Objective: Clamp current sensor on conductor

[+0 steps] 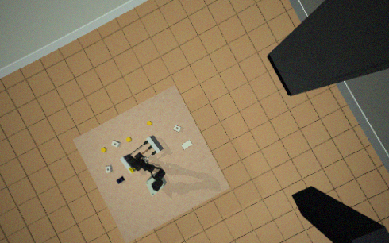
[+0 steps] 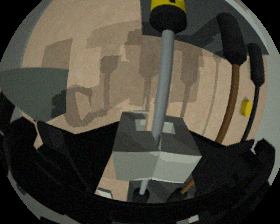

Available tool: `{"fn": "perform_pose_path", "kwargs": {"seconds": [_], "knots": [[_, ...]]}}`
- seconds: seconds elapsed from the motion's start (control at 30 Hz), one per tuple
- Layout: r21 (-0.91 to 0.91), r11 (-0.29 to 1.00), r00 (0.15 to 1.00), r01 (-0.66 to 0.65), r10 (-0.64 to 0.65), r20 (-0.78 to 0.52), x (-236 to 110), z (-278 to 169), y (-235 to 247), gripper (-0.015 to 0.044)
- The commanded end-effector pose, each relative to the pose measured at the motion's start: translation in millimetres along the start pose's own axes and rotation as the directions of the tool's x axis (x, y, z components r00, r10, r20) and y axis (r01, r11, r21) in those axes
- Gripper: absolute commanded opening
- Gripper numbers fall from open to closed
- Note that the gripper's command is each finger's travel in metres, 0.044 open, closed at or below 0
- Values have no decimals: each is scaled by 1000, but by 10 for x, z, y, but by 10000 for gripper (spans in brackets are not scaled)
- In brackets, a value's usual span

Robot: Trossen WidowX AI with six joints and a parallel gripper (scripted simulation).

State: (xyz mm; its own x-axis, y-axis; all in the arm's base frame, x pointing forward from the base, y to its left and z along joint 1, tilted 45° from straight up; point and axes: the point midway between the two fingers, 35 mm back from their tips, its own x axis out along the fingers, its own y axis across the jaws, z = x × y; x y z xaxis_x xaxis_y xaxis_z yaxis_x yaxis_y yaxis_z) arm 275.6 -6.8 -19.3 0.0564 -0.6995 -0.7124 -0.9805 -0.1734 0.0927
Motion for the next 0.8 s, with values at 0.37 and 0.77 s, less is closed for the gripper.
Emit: {"fn": "perform_pose_path", "kwargs": {"seconds": [0.37,0.77], "knots": [[2,1000,1000,3,-3,0,-8,1,-6,0],[-3,1000,1000,-1,1,-1,-48,1,-1,0]]}}
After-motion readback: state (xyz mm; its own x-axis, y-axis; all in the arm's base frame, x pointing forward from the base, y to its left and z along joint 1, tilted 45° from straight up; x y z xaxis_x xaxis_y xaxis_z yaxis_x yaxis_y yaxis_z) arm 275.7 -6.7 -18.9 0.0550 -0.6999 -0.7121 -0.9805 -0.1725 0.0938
